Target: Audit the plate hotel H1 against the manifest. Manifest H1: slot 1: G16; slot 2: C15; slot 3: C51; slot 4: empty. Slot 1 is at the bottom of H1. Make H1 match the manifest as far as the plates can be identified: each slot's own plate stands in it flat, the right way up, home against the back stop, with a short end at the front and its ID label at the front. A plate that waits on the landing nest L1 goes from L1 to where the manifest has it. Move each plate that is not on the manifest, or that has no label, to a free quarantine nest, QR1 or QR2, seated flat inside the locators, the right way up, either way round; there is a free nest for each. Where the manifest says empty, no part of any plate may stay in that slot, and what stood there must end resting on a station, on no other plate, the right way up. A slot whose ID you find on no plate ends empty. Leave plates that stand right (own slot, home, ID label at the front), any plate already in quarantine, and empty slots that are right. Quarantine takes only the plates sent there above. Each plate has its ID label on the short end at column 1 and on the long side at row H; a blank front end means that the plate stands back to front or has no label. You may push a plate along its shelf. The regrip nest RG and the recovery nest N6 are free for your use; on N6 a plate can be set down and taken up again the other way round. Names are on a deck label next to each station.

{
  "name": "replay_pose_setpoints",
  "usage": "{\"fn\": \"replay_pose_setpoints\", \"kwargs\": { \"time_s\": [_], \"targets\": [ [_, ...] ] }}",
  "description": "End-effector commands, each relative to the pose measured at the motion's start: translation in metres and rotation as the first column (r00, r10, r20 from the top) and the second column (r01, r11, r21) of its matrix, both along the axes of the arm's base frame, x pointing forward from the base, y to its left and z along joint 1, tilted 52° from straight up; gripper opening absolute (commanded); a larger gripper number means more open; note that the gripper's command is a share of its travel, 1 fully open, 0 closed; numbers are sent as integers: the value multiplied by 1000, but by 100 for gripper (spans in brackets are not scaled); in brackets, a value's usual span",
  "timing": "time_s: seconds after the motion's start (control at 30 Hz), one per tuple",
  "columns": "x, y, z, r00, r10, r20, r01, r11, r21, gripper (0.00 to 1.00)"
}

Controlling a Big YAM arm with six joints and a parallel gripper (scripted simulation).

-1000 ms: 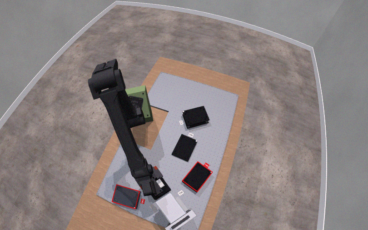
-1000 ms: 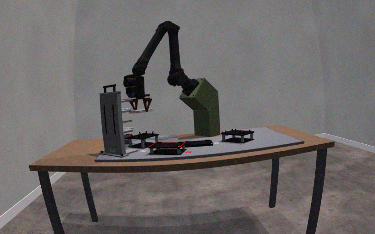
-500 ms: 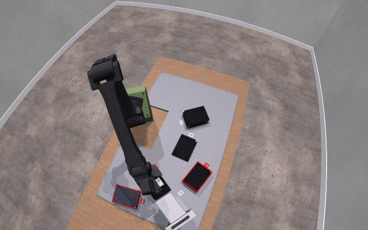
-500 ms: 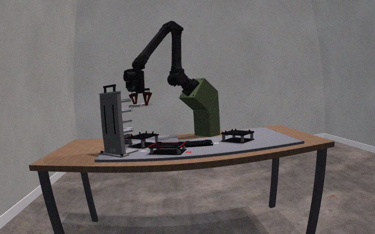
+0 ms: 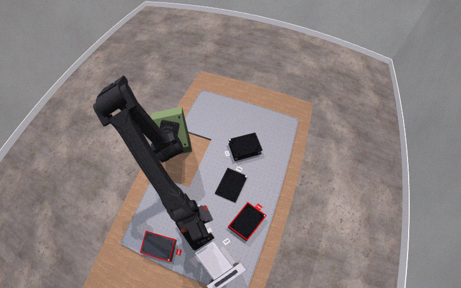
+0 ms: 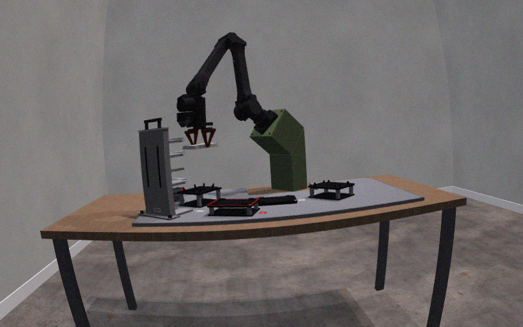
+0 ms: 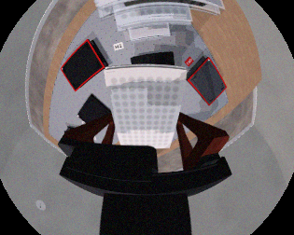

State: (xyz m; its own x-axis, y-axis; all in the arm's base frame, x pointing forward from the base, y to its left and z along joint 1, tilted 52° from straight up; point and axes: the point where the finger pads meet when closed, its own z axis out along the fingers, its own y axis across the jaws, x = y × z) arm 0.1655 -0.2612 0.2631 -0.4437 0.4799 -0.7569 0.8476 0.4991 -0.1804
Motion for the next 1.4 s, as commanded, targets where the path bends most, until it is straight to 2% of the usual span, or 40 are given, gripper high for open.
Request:
{"fn": "replay_pose_setpoints", "kwargs": {
  "time_s": [0.0,0.1,0.2,0.57,0.67,0.9,1.17,1.23,1.37],
  "targets": [
    [18,2,31,986,-78,151,75,997,25,86],
    [21,3,31,982,-92,167,88,996,35,86],
    [31,8,30,967,-138,213,127,990,66,86],
    [66,22,30,877,-306,371,252,949,188,86],
    [69,23,29,867,-321,381,262,944,201,86],
    [91,33,29,781,-426,457,324,901,288,86],
    [116,44,28,660,-539,523,375,840,391,86],
    [116,44,28,660,-539,523,375,840,391,86],
    [129,49,28,592,-591,548,393,806,443,86]
  ]
}}
